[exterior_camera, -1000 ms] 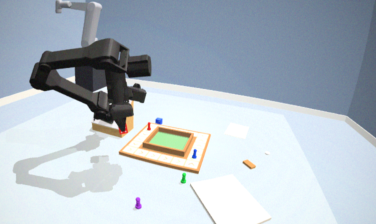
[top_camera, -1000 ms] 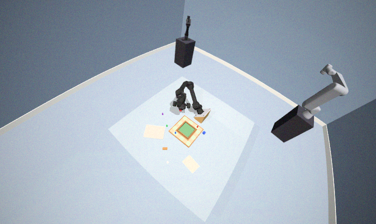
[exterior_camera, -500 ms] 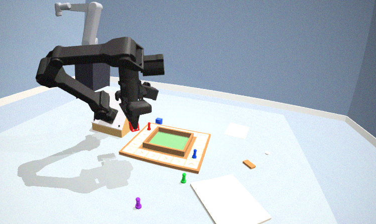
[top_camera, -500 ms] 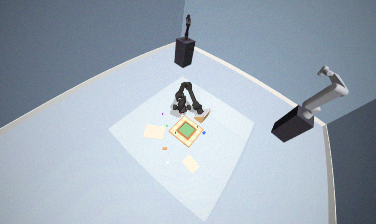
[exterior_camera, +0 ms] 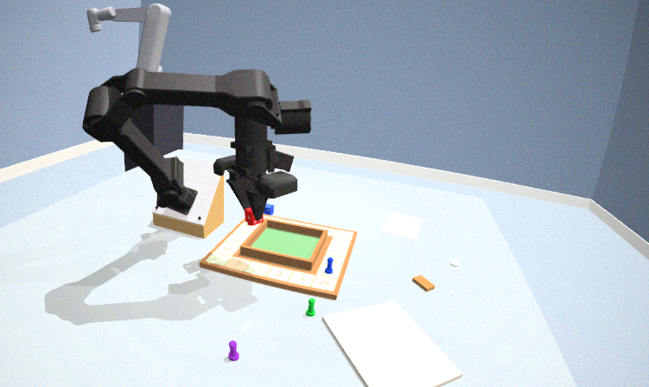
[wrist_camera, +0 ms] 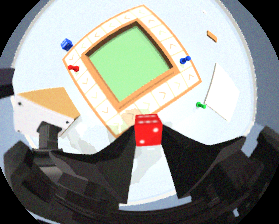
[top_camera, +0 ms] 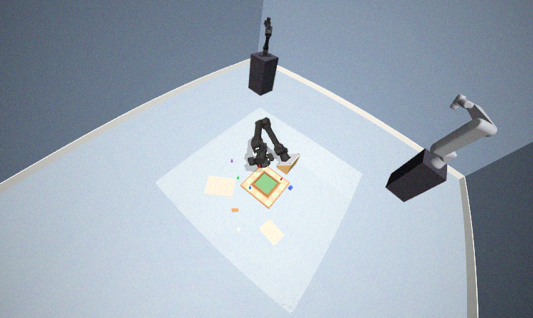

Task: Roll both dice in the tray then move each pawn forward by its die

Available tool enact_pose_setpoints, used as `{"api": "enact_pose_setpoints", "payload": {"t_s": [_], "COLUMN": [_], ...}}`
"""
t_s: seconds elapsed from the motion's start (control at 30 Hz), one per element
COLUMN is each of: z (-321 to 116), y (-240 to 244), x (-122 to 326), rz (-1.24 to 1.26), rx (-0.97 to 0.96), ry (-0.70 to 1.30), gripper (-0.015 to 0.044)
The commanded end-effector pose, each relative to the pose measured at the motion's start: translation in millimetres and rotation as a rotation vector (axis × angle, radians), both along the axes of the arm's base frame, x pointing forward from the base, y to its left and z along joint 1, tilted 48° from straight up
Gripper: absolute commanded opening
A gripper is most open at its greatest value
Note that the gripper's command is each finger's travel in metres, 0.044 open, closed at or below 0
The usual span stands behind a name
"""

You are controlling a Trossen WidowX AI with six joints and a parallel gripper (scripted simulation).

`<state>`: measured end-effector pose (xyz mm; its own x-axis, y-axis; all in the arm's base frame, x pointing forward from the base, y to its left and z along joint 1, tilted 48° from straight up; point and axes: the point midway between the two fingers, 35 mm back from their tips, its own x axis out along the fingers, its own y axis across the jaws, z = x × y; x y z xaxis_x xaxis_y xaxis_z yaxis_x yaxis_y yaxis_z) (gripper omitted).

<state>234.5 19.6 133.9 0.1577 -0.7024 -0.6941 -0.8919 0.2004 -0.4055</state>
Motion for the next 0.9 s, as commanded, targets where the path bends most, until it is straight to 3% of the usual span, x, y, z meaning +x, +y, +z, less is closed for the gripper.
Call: {"api": "enact_pose_setpoints", "payload": {"t_s": [0.0, 0.7, 0.87], "z": [-15, -98, -101], "y": [12, 54, 55], "x": [9, 31, 31], "rz": [0.060, 0.316, 0.324], "rx": [-0.014, -0.100, -0.103], "ry": [0.072, 0.410, 0.421], "gripper": [0.0000, 0.0000, 0.0000]}}
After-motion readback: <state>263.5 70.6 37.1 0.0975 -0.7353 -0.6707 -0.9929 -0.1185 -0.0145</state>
